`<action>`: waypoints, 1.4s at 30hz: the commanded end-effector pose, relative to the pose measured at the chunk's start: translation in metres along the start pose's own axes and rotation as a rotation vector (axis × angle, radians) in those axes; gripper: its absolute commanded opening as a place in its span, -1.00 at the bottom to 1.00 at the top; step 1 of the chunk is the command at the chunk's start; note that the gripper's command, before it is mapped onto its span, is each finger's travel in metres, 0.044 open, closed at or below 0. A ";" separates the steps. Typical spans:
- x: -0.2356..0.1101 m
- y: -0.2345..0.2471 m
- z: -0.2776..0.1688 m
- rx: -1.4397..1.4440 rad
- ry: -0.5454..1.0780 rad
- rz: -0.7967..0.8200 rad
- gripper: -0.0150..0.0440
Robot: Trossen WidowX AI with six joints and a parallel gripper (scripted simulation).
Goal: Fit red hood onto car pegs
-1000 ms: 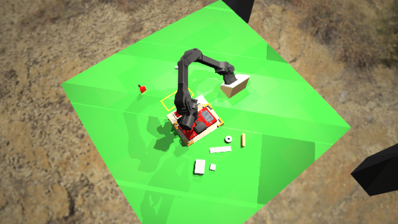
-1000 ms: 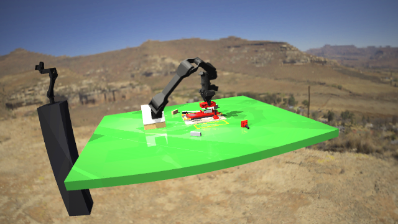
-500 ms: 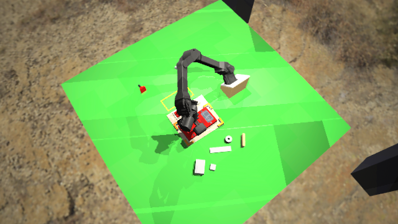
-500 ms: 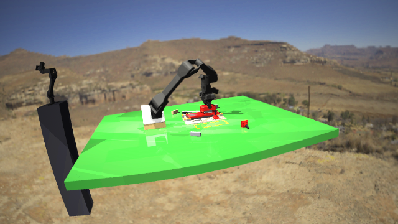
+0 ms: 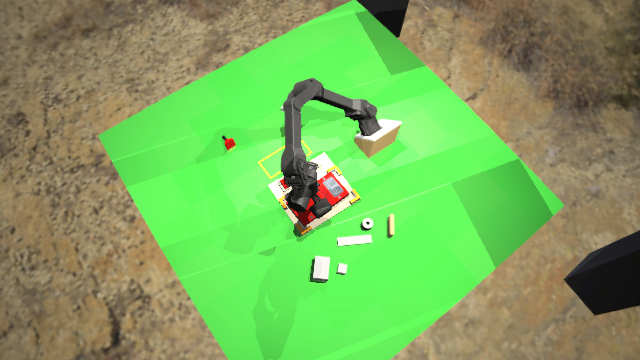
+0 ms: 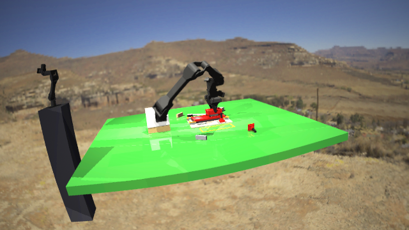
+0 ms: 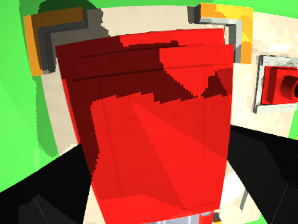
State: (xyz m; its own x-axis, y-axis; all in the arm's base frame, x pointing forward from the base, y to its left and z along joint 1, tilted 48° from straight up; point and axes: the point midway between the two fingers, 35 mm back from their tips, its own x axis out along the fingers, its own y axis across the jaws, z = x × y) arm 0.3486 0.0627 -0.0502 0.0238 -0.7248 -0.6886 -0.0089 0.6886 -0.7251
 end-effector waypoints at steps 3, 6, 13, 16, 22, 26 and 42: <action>0.003 0.000 -0.001 -0.006 -0.001 -0.006 -0.49; 0.005 0.000 -0.001 -0.006 -0.001 -0.006 -0.49; 0.005 0.000 -0.001 -0.006 -0.001 -0.006 -0.49; 0.003 0.000 -0.001 -0.006 -0.001 -0.005 -0.49; 0.001 0.000 -0.001 -0.005 -0.001 -0.004 -0.49; -0.001 0.000 -0.001 -0.005 -0.001 -0.004 -0.49; -0.001 0.000 -0.001 -0.005 -0.001 -0.004 -0.49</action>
State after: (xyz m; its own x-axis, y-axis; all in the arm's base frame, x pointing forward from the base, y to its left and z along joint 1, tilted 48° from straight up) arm 0.3480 0.0638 -0.0490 0.0246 -0.7287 -0.6844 -0.0160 0.6842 -0.7291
